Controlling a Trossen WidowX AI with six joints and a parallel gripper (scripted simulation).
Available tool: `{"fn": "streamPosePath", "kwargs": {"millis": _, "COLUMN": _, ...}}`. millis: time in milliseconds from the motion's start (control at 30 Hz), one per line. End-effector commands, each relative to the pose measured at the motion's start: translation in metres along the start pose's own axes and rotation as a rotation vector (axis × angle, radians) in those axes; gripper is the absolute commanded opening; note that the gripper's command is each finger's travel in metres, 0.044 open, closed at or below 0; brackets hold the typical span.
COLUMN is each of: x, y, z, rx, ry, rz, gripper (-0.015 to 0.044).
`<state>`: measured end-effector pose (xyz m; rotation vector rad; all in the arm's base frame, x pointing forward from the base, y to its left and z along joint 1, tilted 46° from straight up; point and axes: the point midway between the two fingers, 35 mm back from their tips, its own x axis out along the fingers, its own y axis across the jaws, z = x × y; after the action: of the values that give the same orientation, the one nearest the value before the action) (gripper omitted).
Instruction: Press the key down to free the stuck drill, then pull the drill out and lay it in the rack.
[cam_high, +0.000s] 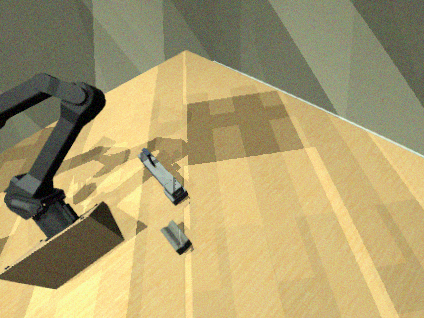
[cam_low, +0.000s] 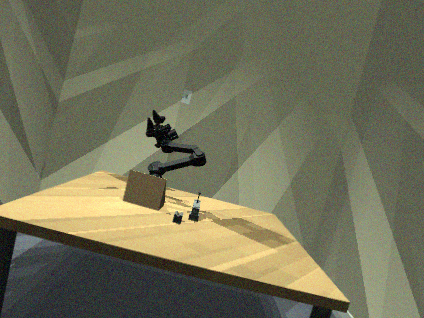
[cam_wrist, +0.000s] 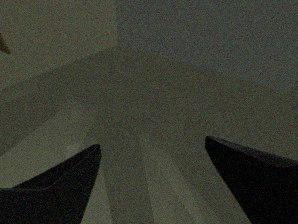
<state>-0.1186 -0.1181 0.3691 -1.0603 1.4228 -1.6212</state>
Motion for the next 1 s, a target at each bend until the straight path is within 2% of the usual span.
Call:
{"fn": "streamPosePath", "kwargs": {"millis": 0, "x": 0.0, "y": 0.0, "z": 0.0, "rx": 0.0, "ry": 0.0, "rz": 0.0, "gripper": 0.0374}}
{"fn": "streamPosePath", "kwargs": {"millis": 300, "x": -0.001, "y": -0.001, "z": -0.003, "rx": 0.007, "ry": 0.013, "rz": -0.003, "gripper": 0.0137}}
{"fn": "streamPosePath", "kwargs": {"millis": 467, "x": -0.009, "y": -0.005, "z": -0.038, "rx": 0.08, "ry": 0.161, "rz": -0.035, "gripper": 0.0006}}
{"fn": "streamPosePath", "kwargs": {"millis": 667, "x": -0.043, "y": -0.012, "z": -0.096, "rx": 0.198, "ry": 0.44, "rz": -0.104, "gripper": 0.0}}
{"fn": "streamPosePath", "kwargs": {"millis": 967, "x": -0.146, "y": -0.024, "z": -0.166, "rx": 0.393, "ry": 0.934, "rz": -0.315, "gripper": 0.0}}
